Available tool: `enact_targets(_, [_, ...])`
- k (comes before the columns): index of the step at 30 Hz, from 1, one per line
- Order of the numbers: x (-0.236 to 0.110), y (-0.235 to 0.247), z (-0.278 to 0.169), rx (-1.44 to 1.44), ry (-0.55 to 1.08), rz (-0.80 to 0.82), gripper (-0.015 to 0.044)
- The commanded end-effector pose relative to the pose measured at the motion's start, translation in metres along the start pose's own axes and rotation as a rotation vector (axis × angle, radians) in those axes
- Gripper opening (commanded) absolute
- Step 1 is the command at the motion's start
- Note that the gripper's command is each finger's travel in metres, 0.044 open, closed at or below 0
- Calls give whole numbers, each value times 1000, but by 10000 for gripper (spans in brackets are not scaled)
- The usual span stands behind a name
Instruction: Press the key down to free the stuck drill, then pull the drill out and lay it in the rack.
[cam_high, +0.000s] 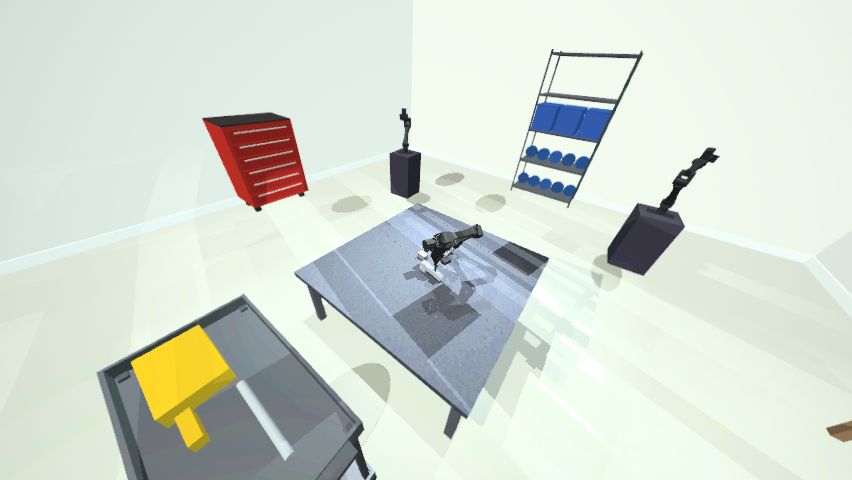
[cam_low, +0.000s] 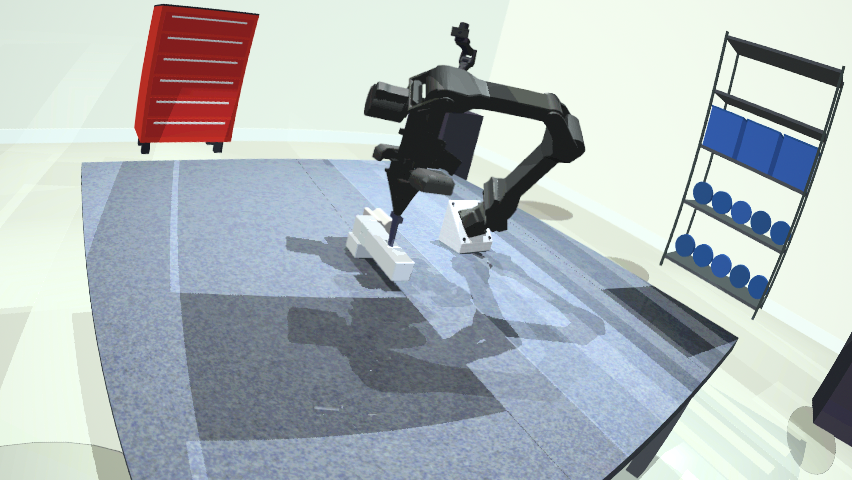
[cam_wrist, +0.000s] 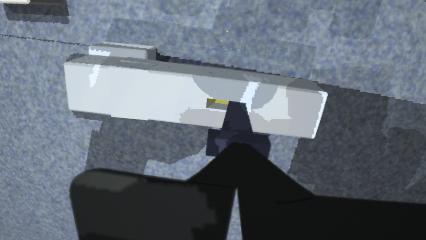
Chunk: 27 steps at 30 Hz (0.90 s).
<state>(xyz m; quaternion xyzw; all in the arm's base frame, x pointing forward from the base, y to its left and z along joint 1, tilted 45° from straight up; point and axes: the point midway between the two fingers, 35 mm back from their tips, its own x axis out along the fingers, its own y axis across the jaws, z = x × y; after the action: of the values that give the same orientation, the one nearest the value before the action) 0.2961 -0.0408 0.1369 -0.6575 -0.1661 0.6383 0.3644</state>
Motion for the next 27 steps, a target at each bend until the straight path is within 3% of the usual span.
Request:
enact_targets(1, [11,-2,6,8,-35,-8,0])
enact_targets(27, [20,-2,9,8,-35,-8,0])
